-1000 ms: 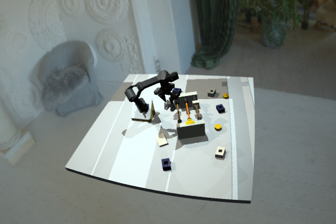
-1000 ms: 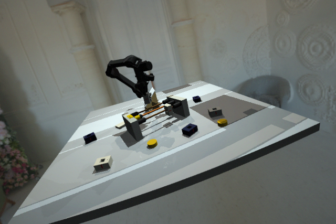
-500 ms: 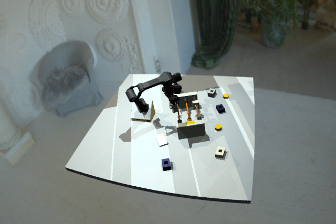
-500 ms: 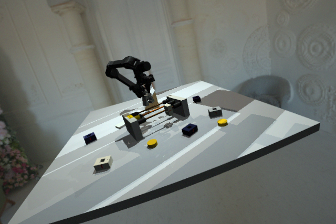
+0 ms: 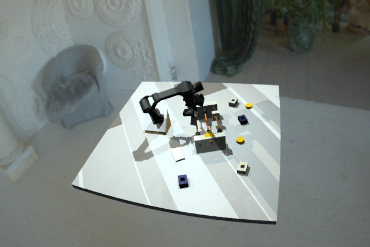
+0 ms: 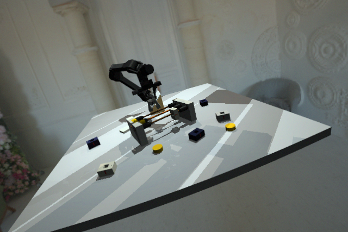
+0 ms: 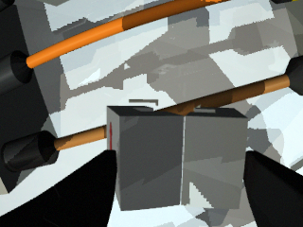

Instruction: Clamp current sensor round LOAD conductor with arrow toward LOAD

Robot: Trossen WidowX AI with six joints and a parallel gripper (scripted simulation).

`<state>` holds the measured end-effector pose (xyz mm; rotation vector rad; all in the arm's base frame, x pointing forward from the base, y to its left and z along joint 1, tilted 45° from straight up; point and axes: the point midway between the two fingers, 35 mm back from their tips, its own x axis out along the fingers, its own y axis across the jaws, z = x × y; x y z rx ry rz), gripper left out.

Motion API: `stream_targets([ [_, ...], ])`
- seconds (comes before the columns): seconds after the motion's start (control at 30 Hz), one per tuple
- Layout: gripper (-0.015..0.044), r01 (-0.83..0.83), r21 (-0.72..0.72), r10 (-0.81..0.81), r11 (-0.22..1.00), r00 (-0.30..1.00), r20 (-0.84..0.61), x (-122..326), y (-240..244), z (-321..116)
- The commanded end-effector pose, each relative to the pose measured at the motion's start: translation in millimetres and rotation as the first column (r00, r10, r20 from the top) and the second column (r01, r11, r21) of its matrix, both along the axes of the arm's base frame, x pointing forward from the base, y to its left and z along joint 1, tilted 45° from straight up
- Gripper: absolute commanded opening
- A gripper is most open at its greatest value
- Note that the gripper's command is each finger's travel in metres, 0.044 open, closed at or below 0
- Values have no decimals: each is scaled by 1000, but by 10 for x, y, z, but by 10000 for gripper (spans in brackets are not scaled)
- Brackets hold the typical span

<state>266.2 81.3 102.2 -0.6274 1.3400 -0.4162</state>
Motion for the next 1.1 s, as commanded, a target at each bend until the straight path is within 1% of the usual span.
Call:
stream_targets([
  [0.0,0,114,50,-120,992,985,126,108,4,38],
  [0.17,0,250,128,-276,960,927,254,206,-17,58],
  [0.33,0,367,223,-427,903,829,361,304,-42,82],
  [0.53,0,474,355,-592,806,665,456,421,-78,114],
  [0.73,0,536,497,-730,682,461,505,537,-120,150],
  [0.8,0,545,536,-762,645,399,510,569,-133,161],
  [0.87,0,548,554,-775,628,371,511,583,-139,166],
  [1.07,0,548,556,-777,625,367,511,595,-154,146],
])
